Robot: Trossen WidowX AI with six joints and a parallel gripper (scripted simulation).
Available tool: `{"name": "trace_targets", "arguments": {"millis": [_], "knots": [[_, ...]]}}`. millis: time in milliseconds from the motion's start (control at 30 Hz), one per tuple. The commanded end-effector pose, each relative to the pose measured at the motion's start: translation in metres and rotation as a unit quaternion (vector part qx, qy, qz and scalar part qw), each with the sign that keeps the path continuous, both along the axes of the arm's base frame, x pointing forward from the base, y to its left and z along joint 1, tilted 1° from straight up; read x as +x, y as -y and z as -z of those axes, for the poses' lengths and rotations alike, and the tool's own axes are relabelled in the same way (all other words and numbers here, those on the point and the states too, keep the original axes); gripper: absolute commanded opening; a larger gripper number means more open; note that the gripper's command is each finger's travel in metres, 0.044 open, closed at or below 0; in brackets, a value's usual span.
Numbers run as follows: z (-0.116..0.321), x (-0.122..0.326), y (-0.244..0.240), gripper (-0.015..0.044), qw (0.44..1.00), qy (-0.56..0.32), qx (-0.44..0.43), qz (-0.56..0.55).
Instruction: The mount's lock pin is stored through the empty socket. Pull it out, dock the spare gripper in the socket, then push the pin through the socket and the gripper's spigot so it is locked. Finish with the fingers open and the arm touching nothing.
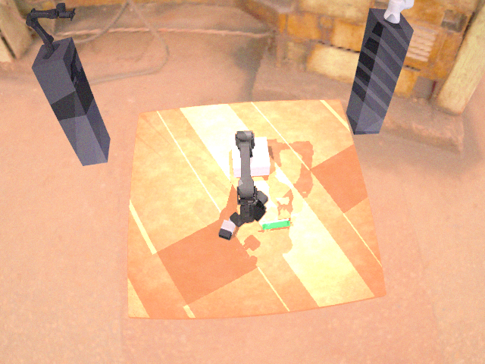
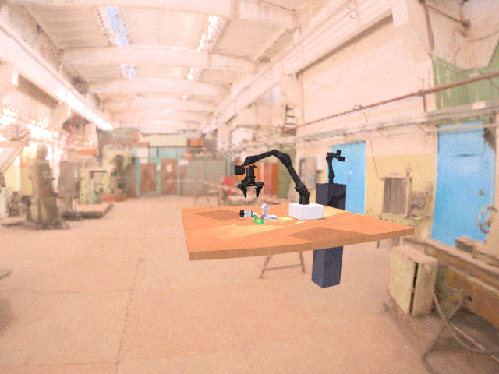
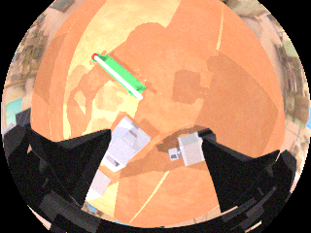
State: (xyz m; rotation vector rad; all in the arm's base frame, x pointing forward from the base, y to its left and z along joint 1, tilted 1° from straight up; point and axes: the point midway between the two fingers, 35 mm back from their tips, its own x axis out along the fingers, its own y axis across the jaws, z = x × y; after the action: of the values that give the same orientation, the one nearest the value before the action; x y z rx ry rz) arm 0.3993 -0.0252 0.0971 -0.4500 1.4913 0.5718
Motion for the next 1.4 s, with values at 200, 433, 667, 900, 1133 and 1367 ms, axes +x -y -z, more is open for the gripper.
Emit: {"name": "trace_targets", "arguments": {"millis": [200,433,667,900,1133,1367], "knots": [[0.011,0.001,0.109,0.0440,0.847,-0.001,-0.043,0.530],[0.011,0.001,0.110,0.0440,0.846,-0.001,-0.043,0.532],[0.023,0.002,0.111,0.0440,0.846,-0.001,-0.043,0.532],[0.071,0.003,0.113,0.0440,0.846,-0.002,-0.043,0.532],[0.084,0.002,0.115,0.0440,0.846,-0.002,-0.043,0.532],[0.096,0.003,0.116,0.0440,0.846,-0.002,-0.043,0.532]]}}
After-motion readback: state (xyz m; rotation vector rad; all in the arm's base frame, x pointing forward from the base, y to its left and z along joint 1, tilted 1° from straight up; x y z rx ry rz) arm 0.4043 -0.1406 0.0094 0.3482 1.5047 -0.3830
